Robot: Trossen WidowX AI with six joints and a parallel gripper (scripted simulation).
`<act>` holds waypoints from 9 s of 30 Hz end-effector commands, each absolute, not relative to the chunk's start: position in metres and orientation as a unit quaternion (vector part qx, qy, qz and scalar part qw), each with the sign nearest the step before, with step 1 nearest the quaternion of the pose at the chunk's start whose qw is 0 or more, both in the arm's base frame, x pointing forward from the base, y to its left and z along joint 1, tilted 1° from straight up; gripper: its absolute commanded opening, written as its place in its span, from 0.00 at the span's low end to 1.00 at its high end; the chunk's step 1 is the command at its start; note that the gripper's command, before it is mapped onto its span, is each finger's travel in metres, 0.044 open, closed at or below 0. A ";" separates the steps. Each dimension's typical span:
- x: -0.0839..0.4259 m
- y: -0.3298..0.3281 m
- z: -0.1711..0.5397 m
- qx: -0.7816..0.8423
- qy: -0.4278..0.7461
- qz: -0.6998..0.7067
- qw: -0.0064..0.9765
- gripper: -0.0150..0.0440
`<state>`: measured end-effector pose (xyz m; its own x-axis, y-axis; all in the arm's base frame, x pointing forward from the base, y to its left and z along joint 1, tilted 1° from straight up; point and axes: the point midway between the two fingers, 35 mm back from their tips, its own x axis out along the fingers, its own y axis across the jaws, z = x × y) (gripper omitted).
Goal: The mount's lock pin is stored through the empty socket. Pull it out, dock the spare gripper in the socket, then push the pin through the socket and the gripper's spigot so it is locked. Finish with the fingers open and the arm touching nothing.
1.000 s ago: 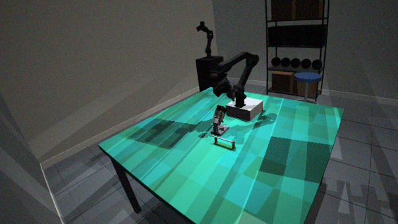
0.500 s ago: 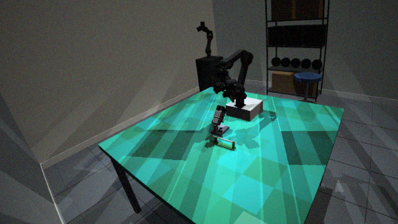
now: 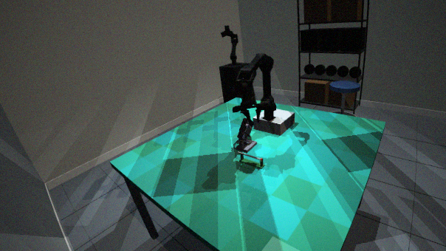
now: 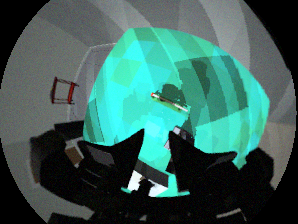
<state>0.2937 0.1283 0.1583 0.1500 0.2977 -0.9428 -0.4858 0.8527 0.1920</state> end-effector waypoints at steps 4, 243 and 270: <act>0.355 0.163 0.116 -0.515 0.534 0.427 0.517 0.56; 0.271 0.113 0.009 -0.607 0.490 0.469 0.414 0.25; 0.274 0.097 0.009 -0.607 0.490 0.469 0.414 0.25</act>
<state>0.2739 0.0997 0.0093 0.0777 -0.1997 -0.9768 -0.9841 -0.1723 -0.0431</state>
